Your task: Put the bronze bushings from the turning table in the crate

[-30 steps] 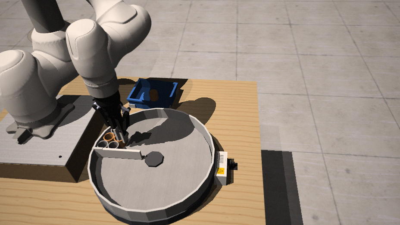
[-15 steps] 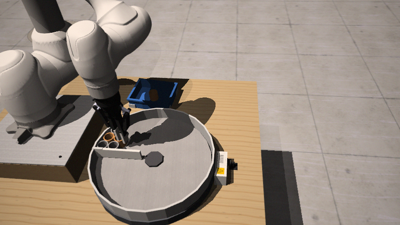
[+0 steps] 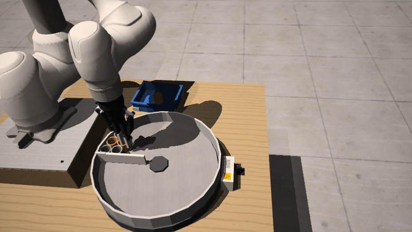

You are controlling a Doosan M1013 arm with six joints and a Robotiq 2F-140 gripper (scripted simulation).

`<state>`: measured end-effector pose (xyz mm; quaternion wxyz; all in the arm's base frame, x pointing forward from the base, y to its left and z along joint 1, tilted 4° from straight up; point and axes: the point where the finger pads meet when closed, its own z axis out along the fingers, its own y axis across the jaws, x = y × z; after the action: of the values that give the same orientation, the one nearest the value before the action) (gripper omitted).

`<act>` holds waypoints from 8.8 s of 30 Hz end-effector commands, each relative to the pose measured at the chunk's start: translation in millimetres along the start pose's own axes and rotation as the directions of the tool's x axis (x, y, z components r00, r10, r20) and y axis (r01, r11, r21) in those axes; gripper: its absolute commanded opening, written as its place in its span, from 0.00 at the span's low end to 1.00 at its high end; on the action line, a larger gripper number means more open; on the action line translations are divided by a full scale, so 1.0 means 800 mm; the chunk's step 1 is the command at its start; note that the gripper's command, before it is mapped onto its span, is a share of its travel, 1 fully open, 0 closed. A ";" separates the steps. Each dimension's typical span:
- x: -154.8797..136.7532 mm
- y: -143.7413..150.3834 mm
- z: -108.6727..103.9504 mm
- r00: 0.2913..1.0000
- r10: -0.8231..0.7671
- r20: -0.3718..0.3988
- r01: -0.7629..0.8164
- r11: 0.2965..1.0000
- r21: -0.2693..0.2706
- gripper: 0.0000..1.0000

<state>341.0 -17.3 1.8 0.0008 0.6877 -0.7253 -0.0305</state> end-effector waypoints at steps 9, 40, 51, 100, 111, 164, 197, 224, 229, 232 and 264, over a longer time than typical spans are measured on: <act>0.000 0.000 0.000 1.000 0.000 0.000 0.000 1.000 0.000 0.10; 0.000 0.000 0.000 1.000 0.000 0.000 0.000 1.000 0.000 0.00; 0.000 0.000 0.000 1.000 0.000 0.000 0.000 1.000 0.000 0.00; 0.000 0.000 -0.098 1.000 0.000 0.000 0.000 1.000 0.000 0.00; 0.000 0.000 -0.098 1.000 0.000 0.000 0.000 1.000 0.000 0.00; -0.292 0.057 -0.098 1.000 0.000 0.000 0.000 1.000 0.000 0.00; -0.379 0.074 -0.098 1.000 0.000 0.000 0.000 1.000 0.000 0.00; -0.379 0.074 -0.087 1.000 0.000 0.000 0.000 1.000 0.000 0.00; -0.379 0.074 -0.069 1.000 0.000 0.000 0.000 1.000 0.000 0.00; -0.379 0.074 -0.047 1.000 0.000 0.000 0.000 1.000 0.000 0.00; -0.379 0.074 -0.002 1.000 0.000 0.000 0.000 1.000 0.000 0.00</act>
<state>298.3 288.4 18.2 0.0007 0.6877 -0.7253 -0.0305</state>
